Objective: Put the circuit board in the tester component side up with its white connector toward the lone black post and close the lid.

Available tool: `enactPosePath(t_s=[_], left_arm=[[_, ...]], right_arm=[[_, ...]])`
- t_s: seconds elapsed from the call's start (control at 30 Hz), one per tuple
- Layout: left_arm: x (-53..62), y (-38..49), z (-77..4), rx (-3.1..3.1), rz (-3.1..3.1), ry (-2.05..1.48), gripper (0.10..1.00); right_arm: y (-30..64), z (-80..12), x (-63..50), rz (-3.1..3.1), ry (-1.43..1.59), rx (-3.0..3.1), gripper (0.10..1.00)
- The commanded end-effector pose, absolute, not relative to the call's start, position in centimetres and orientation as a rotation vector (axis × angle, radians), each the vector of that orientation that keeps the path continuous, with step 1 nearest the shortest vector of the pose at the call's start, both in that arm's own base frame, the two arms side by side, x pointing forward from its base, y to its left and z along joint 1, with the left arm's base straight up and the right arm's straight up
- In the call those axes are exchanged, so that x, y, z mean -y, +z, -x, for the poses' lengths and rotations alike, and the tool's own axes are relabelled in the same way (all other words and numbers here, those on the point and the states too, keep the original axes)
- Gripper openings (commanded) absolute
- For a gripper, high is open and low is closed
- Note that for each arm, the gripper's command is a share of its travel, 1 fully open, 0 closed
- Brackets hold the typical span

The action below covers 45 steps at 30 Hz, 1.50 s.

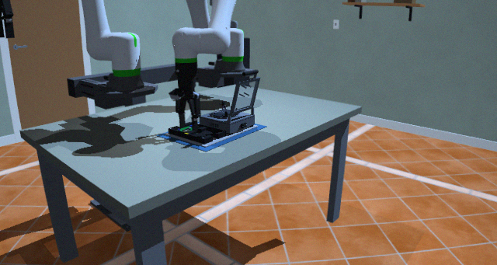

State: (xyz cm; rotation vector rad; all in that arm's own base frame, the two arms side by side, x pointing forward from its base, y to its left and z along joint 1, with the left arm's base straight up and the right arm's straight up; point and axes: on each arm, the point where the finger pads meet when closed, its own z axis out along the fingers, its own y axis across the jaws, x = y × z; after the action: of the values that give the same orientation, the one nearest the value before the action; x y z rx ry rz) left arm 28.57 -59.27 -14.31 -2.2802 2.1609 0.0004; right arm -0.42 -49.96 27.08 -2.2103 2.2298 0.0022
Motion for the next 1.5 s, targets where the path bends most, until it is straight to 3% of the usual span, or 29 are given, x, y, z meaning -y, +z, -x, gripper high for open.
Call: enactPosePath(t_s=[0.0,1.47], left_arm=[[59.4,-14.2,-28.6,-2.161,2.281,-0.003,0.510],[59.4,-12.5,-28.6,-2.161,2.281,-0.003,0.510]], right_arm=[[27.2,0.4,50.0,2.211,0.000,-2.231,1.000],[27.2,0.4,50.0,2.211,0.000,-2.231,1.000]])
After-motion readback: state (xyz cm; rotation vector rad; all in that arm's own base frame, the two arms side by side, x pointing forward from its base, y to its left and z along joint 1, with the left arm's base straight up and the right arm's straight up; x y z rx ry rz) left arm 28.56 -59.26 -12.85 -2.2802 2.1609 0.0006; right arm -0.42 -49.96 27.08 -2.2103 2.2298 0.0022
